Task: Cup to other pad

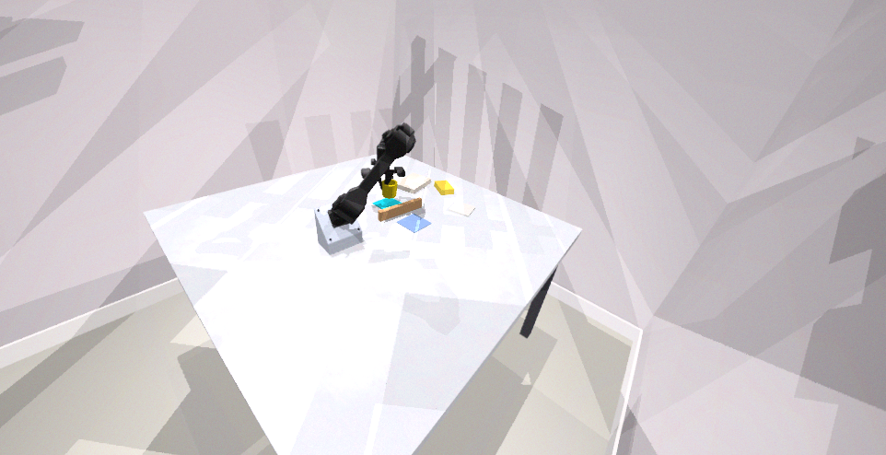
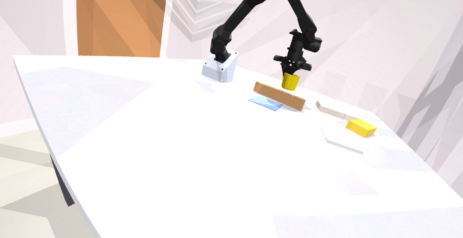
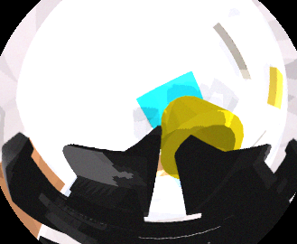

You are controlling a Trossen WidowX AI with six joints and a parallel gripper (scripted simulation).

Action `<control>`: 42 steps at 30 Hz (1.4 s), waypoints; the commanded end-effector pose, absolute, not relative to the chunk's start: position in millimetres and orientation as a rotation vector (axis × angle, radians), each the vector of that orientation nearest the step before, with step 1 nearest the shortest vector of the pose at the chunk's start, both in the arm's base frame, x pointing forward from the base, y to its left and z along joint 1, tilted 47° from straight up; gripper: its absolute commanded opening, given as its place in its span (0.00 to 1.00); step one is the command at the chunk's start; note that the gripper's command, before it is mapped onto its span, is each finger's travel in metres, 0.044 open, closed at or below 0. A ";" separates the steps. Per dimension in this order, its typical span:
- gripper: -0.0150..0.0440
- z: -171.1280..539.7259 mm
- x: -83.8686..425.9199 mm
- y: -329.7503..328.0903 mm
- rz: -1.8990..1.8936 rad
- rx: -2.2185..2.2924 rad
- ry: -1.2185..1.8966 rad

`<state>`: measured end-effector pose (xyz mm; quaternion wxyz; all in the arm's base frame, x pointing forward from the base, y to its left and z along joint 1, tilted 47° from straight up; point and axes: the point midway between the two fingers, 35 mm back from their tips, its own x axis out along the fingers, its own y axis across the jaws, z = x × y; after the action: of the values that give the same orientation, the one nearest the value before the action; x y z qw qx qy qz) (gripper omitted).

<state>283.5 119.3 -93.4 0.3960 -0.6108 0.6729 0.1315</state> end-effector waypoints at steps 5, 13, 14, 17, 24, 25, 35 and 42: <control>0.25 -104.5 282.1 107.2 0.334 -1.560 1.712; 0.25 -114.3 282.2 97.2 0.333 -1.560 1.713; 0.25 -115.5 282.2 95.9 0.333 -1.560 1.713; 0.25 -118.7 282.1 92.4 0.333 -1.560 1.713; 0.25 -117.5 284.2 94.6 0.331 -1.550 1.709; 0.25 -117.5 284.2 94.6 0.331 -1.550 1.709; 0.39 -117.5 284.2 94.6 0.331 -1.550 1.709; 0.50 -117.4 284.2 94.9 0.331 -1.550 1.709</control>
<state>283.9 94.5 -117.8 0.3940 -0.6113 0.6738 0.1306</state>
